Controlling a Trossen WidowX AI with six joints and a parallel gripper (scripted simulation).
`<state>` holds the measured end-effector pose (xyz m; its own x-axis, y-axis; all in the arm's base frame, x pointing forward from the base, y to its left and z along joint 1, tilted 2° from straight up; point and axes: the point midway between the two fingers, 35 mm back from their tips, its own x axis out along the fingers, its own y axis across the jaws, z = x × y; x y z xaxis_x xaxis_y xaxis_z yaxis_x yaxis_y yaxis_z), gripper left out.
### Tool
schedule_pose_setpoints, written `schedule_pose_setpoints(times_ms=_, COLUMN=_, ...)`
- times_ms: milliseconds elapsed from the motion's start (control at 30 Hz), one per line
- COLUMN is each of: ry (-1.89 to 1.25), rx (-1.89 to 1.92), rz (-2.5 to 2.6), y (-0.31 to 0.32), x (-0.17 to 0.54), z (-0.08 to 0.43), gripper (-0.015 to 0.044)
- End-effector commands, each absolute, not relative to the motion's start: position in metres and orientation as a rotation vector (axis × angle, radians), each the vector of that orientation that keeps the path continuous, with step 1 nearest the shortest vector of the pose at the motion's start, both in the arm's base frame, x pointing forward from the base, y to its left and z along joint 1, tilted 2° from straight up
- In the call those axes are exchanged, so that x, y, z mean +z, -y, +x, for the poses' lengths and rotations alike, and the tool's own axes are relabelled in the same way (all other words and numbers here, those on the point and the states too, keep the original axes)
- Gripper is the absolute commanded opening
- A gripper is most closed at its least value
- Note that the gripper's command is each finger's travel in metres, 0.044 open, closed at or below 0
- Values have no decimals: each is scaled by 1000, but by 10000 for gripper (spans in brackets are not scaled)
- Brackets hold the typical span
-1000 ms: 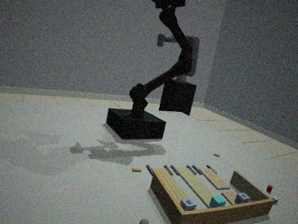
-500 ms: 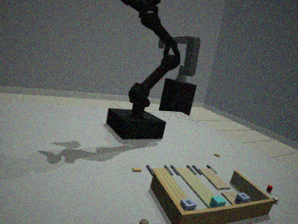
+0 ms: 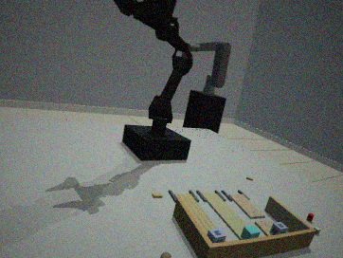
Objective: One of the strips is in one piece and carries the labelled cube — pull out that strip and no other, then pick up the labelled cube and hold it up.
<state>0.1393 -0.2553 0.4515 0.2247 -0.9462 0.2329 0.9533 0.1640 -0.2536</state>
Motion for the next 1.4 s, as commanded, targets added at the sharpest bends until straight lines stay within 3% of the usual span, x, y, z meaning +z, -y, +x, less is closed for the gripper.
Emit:
schedule_pose_setpoints(times_ms=0, ry=-47, rx=-1132, rz=-320, y=244, x=407, z=196, gripper=400)
schedule_pose_setpoints(times_ms=267, ry=-197, rx=-707, rz=-208, y=180, x=317, z=283, gripper=400)
schedule_pose_setpoints(times_ms=500, ry=-359, rx=-353, rz=-118, y=96, x=235, z=323, gripper=400)
schedule_pose_setpoints(times_ms=833, ry=-627, rx=79, rz=-23, y=-24, x=131, z=310, gripper=400)
schedule_pose_setpoints(times_ms=1367, ry=-633, rx=86, rz=-22, y=-26, x=129, z=309, gripper=400)
